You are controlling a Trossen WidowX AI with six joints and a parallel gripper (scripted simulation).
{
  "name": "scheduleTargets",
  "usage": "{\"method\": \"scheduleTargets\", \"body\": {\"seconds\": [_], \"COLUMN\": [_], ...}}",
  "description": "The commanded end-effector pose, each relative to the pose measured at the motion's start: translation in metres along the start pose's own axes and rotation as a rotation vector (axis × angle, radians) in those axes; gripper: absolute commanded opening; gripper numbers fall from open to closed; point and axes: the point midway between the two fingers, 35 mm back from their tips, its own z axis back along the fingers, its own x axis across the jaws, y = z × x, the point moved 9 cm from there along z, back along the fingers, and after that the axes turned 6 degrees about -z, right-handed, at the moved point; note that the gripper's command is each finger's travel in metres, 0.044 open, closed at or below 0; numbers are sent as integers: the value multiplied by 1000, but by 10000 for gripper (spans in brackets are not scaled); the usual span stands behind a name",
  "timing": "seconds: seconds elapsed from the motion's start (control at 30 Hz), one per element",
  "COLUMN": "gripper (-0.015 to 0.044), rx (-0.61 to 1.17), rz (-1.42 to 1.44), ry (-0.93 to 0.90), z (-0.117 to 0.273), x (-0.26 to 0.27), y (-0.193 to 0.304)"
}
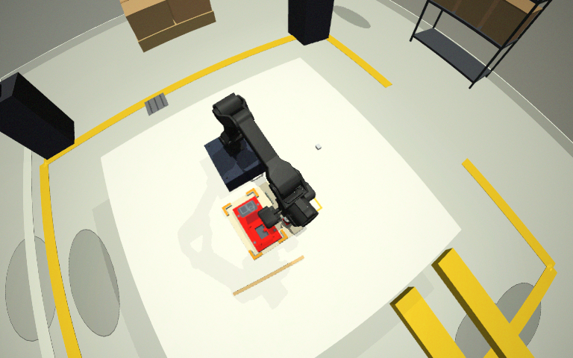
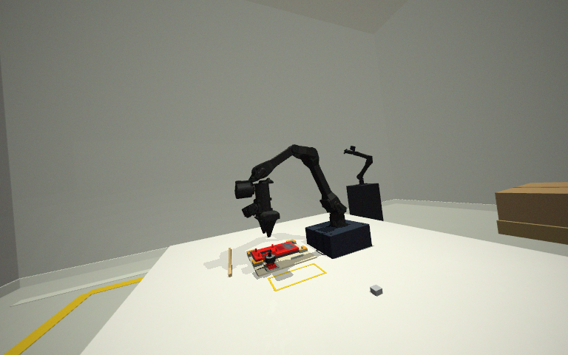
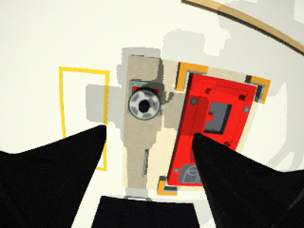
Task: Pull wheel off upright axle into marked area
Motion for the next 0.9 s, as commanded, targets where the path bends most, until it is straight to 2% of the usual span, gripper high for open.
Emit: {"method": "scheduleTargets", "body": {"seconds": [0.0,0.53,0.87], "gripper": [300,300,300], "rx": [20,21,21], "rz": [-36,-36,-36], "ry": [10,10,10], "z": [-19,-20,-84], "x": [10,10,9], "y": [-10,0,1]}}
